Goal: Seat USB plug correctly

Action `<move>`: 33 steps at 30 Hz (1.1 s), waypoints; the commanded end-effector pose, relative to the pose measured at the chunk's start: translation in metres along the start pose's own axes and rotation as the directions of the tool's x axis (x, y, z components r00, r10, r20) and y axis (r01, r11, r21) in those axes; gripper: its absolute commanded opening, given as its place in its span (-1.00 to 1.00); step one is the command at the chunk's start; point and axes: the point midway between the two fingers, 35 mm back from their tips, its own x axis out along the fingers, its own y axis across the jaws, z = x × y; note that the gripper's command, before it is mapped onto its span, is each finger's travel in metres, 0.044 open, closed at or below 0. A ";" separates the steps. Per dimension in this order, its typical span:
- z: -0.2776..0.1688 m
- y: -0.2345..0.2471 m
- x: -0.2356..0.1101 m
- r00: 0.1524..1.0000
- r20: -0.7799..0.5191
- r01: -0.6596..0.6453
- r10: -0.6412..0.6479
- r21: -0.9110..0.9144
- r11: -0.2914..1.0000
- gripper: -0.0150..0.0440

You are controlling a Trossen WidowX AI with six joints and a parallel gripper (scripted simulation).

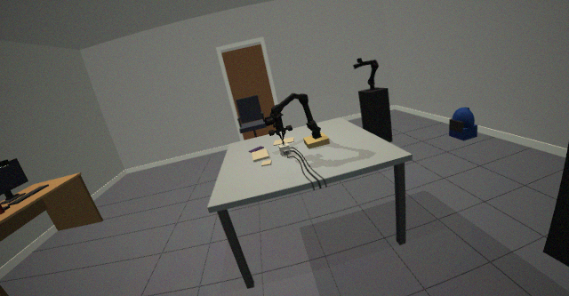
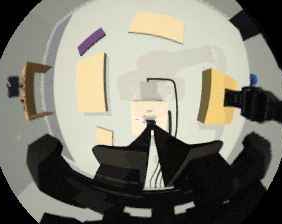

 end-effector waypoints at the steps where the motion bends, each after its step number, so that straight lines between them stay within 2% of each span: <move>1: 0.000 0.001 0.001 1.000 0.004 -0.003 0.003 0.005 1.000 -0.49; 33: 0.000 0.001 0.005 1.000 0.004 -0.003 0.003 0.005 1.000 -0.49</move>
